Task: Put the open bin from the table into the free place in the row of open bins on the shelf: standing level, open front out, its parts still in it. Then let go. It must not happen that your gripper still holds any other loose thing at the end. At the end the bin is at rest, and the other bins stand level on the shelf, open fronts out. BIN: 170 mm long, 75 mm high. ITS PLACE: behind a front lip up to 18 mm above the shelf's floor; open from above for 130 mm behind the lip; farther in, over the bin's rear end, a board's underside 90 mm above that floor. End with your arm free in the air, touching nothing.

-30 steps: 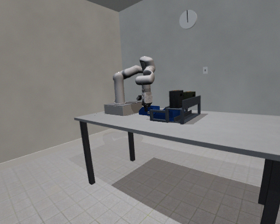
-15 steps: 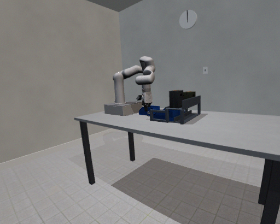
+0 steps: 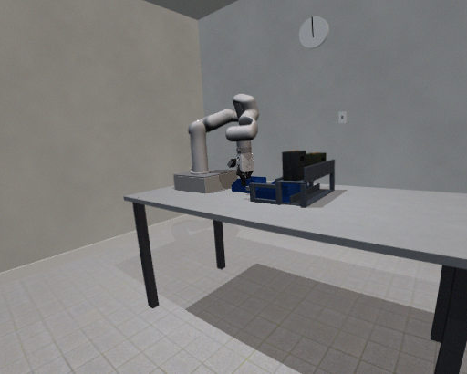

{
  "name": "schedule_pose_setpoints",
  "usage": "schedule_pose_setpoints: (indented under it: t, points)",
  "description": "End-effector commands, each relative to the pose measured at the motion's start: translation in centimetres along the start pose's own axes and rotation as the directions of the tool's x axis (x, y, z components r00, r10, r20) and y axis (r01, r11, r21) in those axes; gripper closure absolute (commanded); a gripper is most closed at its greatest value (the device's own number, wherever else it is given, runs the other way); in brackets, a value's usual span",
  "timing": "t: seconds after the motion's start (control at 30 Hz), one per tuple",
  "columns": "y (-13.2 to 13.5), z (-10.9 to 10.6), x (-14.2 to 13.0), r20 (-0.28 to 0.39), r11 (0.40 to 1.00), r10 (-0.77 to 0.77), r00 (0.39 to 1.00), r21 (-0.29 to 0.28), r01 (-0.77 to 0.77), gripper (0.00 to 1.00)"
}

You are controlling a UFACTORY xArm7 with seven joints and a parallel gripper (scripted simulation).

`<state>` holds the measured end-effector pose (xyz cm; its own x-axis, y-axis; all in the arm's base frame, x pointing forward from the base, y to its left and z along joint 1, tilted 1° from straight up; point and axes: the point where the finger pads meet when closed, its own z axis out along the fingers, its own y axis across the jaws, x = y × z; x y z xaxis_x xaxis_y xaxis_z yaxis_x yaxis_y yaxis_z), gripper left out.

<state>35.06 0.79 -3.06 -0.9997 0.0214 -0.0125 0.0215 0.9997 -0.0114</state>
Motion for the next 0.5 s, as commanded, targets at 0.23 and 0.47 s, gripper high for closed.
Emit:
schedule_pose_setpoints:
  t: [0.23, 0.47]
  points:
    - [-0.02, -0.10, -0.09, 0.003, 1.000, 0.000, 1.000, 0.000, 0.000, 0.72]
    - [-0.02, -0.10, -0.09, 0.003, 1.000, 0.000, 1.000, 0.000, 0.000, 1.00]
